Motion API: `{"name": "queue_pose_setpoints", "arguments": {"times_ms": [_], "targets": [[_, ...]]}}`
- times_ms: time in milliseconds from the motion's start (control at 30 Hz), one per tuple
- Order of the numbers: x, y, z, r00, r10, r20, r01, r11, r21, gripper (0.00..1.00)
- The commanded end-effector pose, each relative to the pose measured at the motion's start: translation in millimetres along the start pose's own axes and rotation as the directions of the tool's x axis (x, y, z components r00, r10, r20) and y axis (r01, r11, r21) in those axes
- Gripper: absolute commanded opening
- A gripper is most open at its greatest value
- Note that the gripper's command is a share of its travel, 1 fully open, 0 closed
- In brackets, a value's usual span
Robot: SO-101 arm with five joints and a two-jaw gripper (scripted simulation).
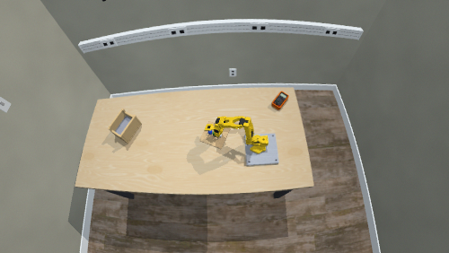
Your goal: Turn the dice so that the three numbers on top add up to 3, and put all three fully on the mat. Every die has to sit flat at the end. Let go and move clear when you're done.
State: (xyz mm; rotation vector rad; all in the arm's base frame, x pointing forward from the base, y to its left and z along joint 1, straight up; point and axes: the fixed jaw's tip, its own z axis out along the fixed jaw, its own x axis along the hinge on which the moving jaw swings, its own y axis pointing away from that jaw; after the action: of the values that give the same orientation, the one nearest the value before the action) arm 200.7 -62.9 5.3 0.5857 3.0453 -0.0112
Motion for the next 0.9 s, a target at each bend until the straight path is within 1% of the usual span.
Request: {"name": "queue_pose_setpoints", "arguments": {"times_ms": [0,300,667,767,867], "targets": [[5.1,-1.3,5.3,1.000,-0.003,-0.027,0.003,1.000,0.000,0.20],[5.1,-1.3,5.3,1.000,-0.003,-0.027,0.003,1.000,0.000,0.28],[5.0,-1.3,4.9,1.000,-0.003,-0.027,0.003,1.000,0.000,0.29],[4.4,-1.3,2.1,1.000,-0.003,-0.027,0.003,1.000,0.000,0.29],[3.3,-1.2,-4.0,1.000,-0.003,-0.027,0.003,1.000,0.000,0.29]]}}
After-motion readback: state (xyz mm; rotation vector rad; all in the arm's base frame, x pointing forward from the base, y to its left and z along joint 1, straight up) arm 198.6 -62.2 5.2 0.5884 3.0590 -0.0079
